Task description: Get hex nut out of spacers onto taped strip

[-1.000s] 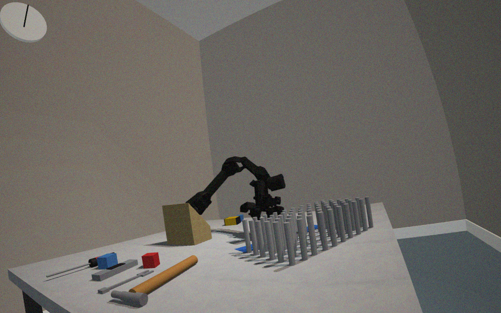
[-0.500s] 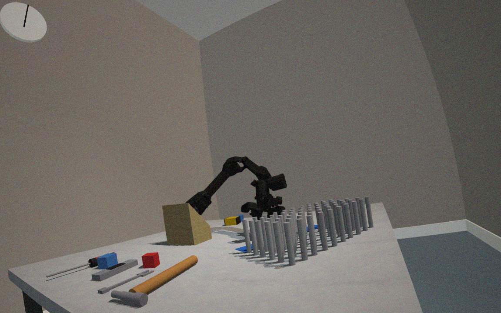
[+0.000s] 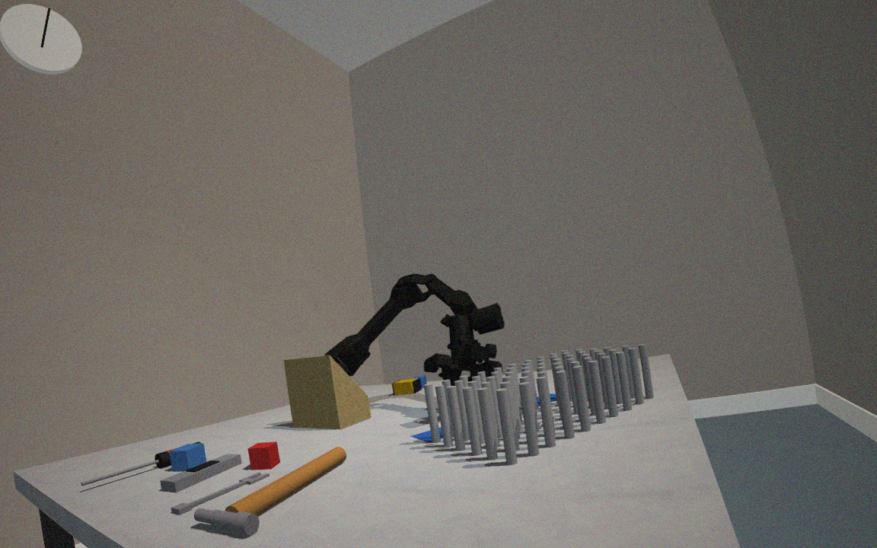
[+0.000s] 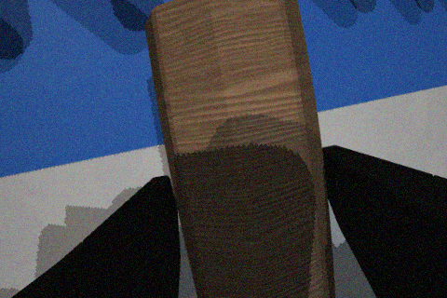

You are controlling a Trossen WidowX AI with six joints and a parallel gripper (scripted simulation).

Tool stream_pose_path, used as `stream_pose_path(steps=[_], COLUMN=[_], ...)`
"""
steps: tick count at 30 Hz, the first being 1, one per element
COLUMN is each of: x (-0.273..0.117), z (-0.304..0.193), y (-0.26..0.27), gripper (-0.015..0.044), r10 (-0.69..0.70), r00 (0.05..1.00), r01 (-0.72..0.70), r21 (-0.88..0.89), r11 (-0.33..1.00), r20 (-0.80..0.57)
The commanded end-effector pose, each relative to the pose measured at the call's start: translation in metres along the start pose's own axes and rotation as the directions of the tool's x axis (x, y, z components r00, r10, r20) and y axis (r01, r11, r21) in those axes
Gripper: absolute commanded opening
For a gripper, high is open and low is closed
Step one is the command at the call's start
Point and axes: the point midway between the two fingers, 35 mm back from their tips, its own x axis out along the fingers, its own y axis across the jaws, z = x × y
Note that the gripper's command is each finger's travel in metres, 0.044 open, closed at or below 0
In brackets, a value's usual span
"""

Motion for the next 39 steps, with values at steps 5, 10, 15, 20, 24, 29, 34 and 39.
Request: stream_pose_path(steps=[5, 10, 15, 20, 24, 29, 34, 39], x=[0.0, 0.003, 0.01, 0.017, 0.019, 0.02, 0.02, 0.018], z=[0.006, 0.006, 0.004, 0.002, 0.002, 0.001, 0.0, -0.003], y=[0.0, 0.001, 0.002, 0.003, 0.003, 0.003, 0.004, 0.004], gripper=[0.0, 0.0, 0.0, 0.0, 0.0, 0.0, 0.0, 0.0], r10=[0.002, 0.002, 0.002, 0.001, 0.001, 0.0, 0.001, 0.001], r00=[1.0, 1.0, 1.0, 1.0, 1.0, 1.0, 1.0, 1.0], r01=[-0.002, -0.002, -0.002, -0.001, -0.001, 0.0, -0.001, -0.001], r21=[-0.005, -0.005, -0.003, 0.001, 0.001, 0.001, 0.001, 0.0], r11=[1.0, 1.0, 1.0, 1.0, 1.0, 1.0, 1.0, 1.0], r20=[0.004, 0.004, 0.003, 0.002, 0.001, 0.0, 0.0, 0.0])
